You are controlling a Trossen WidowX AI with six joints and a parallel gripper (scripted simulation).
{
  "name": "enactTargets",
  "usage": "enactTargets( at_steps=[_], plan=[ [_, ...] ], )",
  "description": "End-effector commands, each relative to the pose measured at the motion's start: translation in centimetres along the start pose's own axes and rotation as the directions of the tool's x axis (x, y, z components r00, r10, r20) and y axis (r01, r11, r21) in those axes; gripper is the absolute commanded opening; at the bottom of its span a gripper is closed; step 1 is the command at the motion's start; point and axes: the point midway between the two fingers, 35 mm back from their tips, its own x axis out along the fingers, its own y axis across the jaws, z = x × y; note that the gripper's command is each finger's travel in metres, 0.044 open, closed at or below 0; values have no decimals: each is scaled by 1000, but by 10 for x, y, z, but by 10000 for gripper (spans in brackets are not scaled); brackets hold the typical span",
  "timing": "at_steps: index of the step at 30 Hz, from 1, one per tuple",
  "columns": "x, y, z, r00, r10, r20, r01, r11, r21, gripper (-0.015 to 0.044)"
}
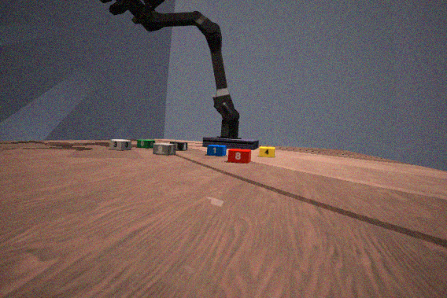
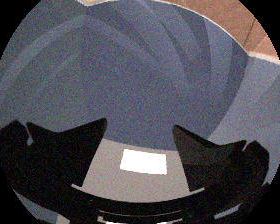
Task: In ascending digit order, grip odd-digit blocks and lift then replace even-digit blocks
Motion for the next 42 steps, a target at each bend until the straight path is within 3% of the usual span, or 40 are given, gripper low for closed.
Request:
enactTargets(
  at_steps=[1, 3, 6, 8, 12, 19, 25, 31, 37, 42],
  plan=[
    [2, 1, 2, 1000, 6, -2, -6, 999, 33, 400],
    [17, 7, 17, 999, 54, -4, -51, 956, 289, 400],
    [46, 14, 67, 982, 169, 79, -170, 632, 756, 400],
    [56, 13, 94, 966, 210, 150, -228, 425, 876, 400],
    [67, 2, 142, 922, 250, 294, -320, 67, 945, 400],
    [66, -39, 229, 769, 236, 594, -429, -499, 753, 400],
    [40, -95, 295, 533, 146, 834, -411, -816, 406, 400],
    [-11, -161, 341, 191, 22, 981, -269, -960, 74, 400],
    [-79, -222, 353, -207, -64, 976, -75, -994, -81, 400],
    [-81, -224, 352, -222, -66, 973, -68, -994, -83, 400]
  ],
)
